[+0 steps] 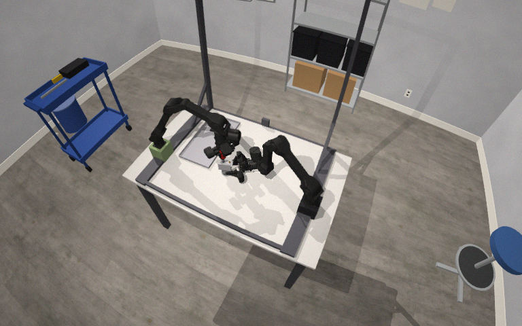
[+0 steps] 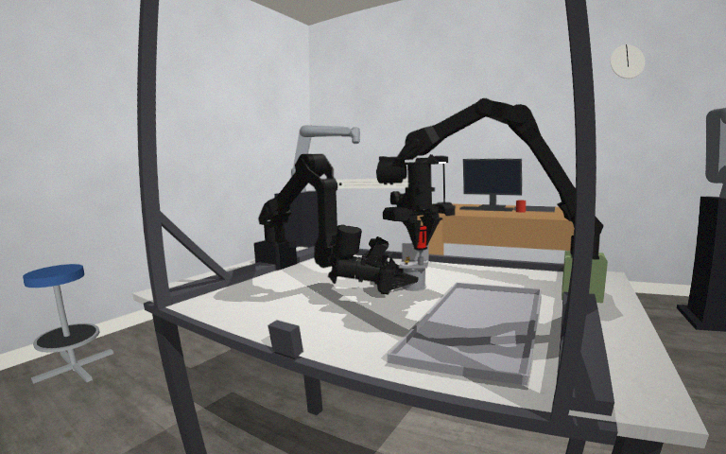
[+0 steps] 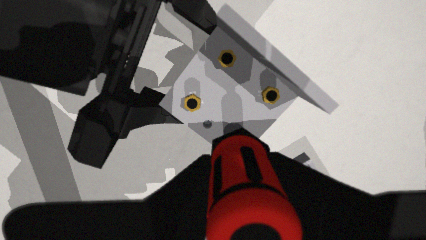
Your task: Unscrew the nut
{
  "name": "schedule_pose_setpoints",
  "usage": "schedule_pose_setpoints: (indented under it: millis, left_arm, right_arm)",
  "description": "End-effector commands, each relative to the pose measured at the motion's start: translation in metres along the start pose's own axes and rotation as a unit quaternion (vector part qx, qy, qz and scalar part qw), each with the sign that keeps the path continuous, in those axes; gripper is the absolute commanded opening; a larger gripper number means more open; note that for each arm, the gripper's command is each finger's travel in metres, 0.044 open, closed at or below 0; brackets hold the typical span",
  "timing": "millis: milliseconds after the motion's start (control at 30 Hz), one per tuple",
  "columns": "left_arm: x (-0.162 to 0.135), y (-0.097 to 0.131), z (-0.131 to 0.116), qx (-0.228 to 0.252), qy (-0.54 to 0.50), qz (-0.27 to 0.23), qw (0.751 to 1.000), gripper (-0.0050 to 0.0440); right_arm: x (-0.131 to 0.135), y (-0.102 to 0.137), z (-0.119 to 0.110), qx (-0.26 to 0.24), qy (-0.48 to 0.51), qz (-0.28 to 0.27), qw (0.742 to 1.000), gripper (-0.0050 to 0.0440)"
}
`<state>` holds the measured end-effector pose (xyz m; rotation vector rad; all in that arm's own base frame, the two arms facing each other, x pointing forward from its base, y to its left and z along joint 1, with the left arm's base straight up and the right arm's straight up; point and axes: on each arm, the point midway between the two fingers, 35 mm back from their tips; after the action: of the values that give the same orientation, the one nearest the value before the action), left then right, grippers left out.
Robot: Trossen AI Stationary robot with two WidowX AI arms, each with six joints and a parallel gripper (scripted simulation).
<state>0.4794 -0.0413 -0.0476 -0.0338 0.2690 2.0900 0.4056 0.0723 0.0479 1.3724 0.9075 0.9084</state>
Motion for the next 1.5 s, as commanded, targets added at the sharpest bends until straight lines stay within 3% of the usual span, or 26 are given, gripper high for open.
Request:
schedule_pose_setpoints:
  millis: [0, 100, 267, 667, 833, 1233, 1400, 1467]
  left_arm:
    - [-0.0065, -0.0036, 0.015, -0.013, 0.013, -0.004, 1.0, 0.0245]
    - [-0.0065, -0.0036, 0.015, -0.013, 0.013, -0.004, 1.0, 0.0245]
    - [-0.0065, -0.0036, 0.015, -0.013, 0.013, -0.004, 1.0, 0.0245]
    - [-0.0065, -0.0036, 0.015, -0.013, 0.013, -0.004, 1.0, 0.0245]
    - [-0.0065, -0.0036, 0.015, -0.013, 0.013, -0.004, 1.0, 0.0245]
    - [-0.0065, -0.0036, 0.015, -0.013, 0.013, -0.004, 1.0, 0.0245]
    - [-0.0065, -0.0036, 0.015, -0.013, 0.013, -0.004, 1.0, 0.0245]
    - [-0.0065, -0.0036, 0.015, -0.013, 0.013, -0.004, 1.0, 0.0245]
  right_arm:
    - [0.0035, 0.0027, 0.0025, -0.007, 0.088, 0.004, 0.996, 0.013]
    - [0.0035, 0.0027, 0.0025, -0.008, 0.149, 0.004, 0.989, 0.013]
    - [0.0035, 0.0027, 0.0025, -0.008, 0.149, 0.004, 0.989, 0.013]
    - [0.0036, 0.003, 0.0025, -0.008, 0.384, 0.002, 0.923, 0.013]
    - [0.0035, 0.003, 0.0026, -0.008, 0.384, 0.002, 0.923, 0.013]
    - [0.0036, 0.0032, 0.0026, -0.009, 0.595, 0.0, 0.803, 0.013]
    - [0.0036, 0.0032, 0.0026, -0.009, 0.595, 0.0, 0.803, 0.013]
    - [0.0037, 0.0035, 0.0027, -0.009, 0.627, -0.001, 0.779, 0.013]
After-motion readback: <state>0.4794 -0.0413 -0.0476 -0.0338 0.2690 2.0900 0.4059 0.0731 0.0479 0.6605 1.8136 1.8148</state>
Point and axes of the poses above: on each arm, the point midway between the two fingers, 35 mm back from their tips, its own y axis back along the fingers, its own x axis across the jaws, z = x × y, and after that the axes turned 8 degrees about y, right-handed
